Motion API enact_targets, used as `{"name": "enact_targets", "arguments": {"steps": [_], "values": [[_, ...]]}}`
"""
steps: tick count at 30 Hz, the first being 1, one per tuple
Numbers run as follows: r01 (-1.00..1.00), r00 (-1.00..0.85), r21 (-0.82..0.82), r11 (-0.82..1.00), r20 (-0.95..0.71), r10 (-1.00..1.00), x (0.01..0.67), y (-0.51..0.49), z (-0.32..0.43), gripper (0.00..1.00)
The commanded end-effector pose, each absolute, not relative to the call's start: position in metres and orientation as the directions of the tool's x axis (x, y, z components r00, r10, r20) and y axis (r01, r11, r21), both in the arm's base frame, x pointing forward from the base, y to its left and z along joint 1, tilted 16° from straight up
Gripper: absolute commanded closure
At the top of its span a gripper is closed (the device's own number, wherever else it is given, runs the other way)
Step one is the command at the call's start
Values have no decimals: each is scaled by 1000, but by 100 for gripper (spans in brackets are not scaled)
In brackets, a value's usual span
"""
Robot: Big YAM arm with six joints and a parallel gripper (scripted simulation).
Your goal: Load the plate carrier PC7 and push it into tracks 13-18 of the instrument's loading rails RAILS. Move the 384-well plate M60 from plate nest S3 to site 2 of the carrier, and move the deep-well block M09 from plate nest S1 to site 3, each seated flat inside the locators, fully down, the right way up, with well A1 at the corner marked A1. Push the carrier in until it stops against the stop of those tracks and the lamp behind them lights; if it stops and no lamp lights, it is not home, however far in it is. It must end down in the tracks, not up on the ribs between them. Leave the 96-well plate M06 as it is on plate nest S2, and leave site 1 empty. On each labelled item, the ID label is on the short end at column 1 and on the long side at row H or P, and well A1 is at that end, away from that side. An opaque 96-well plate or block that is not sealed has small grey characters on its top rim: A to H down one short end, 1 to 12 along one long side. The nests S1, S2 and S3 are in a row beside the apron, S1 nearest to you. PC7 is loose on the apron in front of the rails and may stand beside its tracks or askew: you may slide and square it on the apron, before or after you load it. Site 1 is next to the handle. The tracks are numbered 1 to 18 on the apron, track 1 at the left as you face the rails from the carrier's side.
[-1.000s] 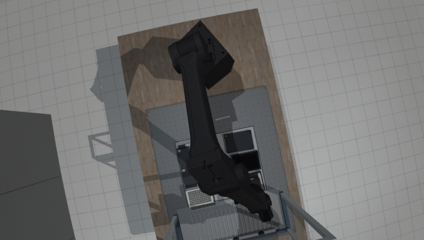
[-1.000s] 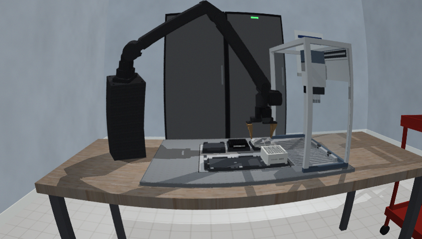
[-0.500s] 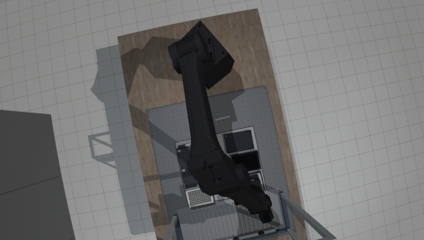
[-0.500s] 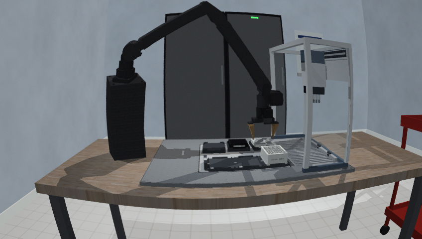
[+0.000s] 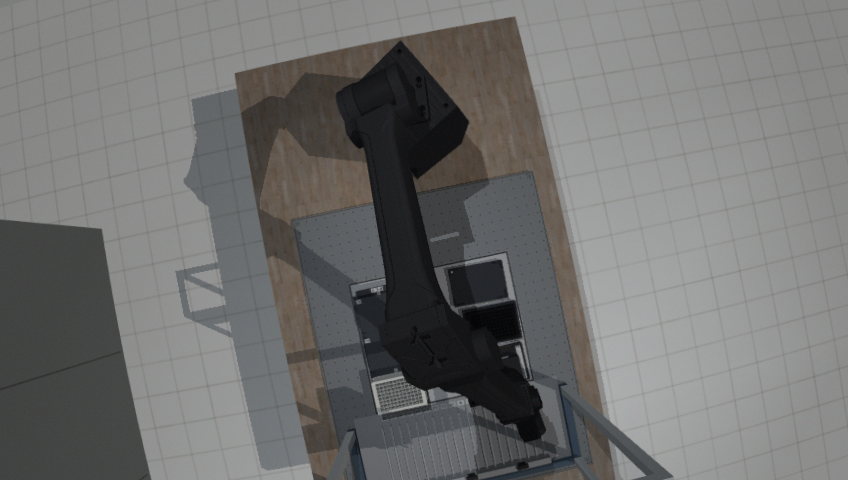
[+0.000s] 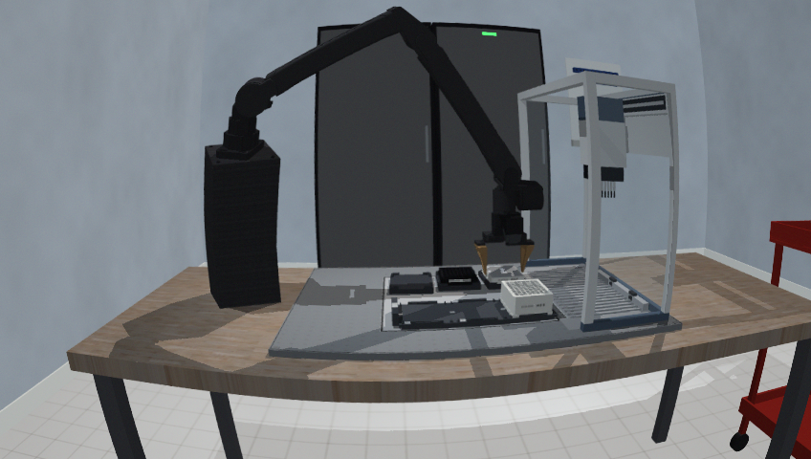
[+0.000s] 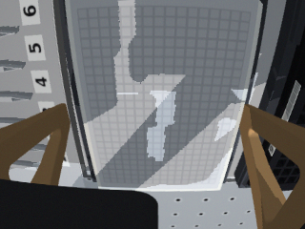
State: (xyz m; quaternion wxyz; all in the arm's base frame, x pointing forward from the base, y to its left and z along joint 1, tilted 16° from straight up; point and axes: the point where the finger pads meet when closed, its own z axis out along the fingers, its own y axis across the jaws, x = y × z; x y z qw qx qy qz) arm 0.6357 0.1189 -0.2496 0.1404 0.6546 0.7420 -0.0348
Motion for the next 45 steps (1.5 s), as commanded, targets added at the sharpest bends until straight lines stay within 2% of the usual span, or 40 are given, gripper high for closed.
{"name": "enact_targets", "arguments": {"steps": [1,33,37,45], "values": [[978,-89,160,131,-249,964,652,111,-250,0],[983,-100,126,136,-255,962,634,104,-262,0],[979,-86,161,129,-250,965,652,107,-252,0],[980,-88,151,129,-251,964,646,106,-253,0]]}}
